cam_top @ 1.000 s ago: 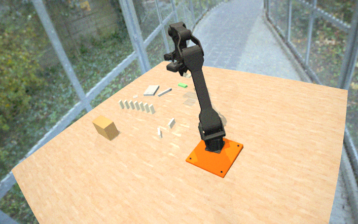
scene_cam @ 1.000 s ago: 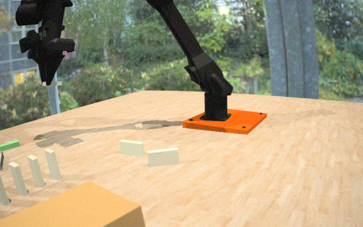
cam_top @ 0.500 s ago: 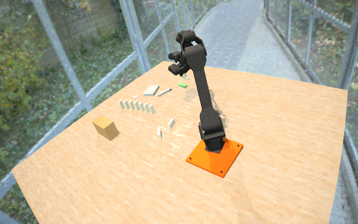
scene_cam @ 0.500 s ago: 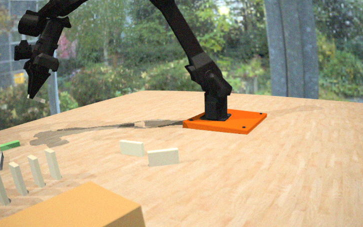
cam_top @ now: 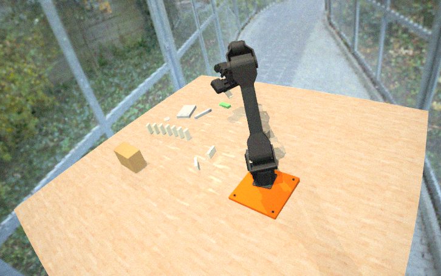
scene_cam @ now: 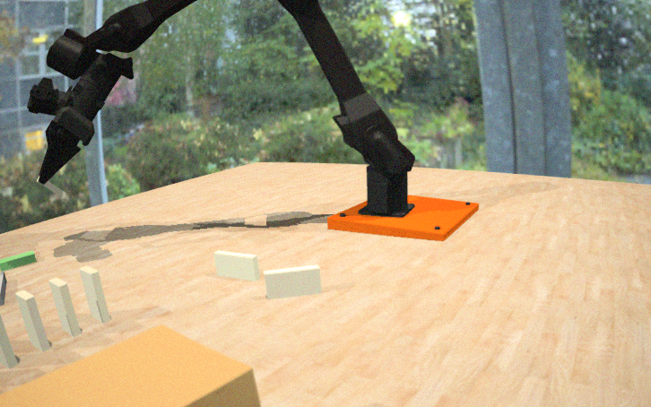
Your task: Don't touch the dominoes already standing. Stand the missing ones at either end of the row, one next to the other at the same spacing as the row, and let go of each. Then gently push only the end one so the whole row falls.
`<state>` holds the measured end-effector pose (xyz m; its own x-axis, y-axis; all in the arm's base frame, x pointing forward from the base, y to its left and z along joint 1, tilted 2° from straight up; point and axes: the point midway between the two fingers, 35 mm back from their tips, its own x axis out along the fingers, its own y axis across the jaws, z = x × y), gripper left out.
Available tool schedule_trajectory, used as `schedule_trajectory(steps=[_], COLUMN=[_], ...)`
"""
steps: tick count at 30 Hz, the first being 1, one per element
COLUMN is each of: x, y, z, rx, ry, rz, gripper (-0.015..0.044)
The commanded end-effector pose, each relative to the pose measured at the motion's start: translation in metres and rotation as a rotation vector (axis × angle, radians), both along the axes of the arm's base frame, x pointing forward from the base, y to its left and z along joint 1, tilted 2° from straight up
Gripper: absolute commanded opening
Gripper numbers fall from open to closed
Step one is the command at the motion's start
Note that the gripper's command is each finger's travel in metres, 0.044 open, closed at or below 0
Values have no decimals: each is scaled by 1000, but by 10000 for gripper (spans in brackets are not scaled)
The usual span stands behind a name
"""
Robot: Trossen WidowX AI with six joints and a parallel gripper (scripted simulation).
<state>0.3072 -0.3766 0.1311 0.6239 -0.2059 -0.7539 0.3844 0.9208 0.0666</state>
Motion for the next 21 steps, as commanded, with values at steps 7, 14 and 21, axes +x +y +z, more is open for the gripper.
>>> schedule_trajectory(steps=[7,14,21], x=[-1,-4,-10], y=[-9,-12,-11], z=[-5,-5,-3], rx=[-23,-49,-77], ry=[-169,-291,-405], rz=[-28,-29,-18], gripper=[107,107,107])
